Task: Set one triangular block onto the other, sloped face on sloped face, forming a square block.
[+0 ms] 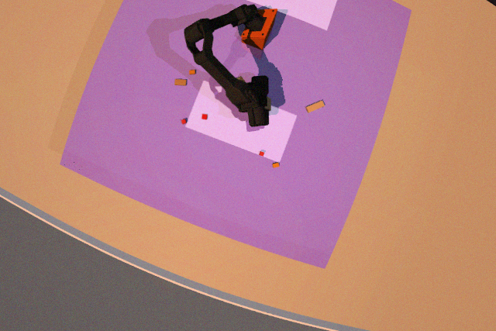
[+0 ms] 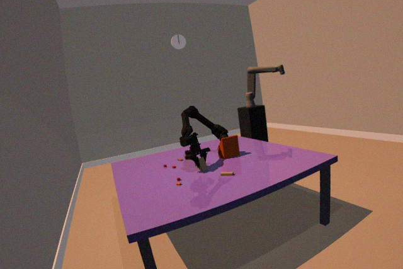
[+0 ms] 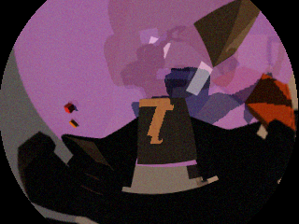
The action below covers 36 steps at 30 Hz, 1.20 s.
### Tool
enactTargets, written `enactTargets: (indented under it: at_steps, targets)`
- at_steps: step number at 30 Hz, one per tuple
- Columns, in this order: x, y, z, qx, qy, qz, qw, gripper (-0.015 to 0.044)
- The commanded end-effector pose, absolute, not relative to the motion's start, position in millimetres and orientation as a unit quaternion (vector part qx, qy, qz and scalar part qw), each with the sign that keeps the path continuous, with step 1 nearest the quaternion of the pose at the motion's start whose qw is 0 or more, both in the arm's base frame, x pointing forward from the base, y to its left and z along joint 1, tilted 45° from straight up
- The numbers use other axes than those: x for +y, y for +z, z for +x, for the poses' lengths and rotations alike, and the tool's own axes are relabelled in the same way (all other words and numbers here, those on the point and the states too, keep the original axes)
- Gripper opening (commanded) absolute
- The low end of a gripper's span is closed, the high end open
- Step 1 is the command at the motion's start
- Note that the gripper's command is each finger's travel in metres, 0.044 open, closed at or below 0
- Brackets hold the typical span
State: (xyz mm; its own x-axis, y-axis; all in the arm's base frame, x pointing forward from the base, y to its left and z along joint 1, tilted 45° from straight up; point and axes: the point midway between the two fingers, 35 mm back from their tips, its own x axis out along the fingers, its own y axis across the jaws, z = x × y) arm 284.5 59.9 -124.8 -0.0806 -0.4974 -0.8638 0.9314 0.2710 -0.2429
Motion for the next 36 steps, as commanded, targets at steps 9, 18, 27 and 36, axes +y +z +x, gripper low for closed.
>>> enactTargets:
  at_steps: [9,18,27,36]
  targets:
    - [79.6,-133.3,276.2,0.379,-0.587,0.142,0.701,0.0000]
    - [93.6,-142.4,269.6,0.294,-0.598,0.073,0.742,0.0000]
    - [104.7,-154.2,262.9,0.206,-0.602,0.003,0.772,0.0000]
    - [108.5,-156.4,261.5,0.181,-0.603,-0.016,0.777,0.0105]
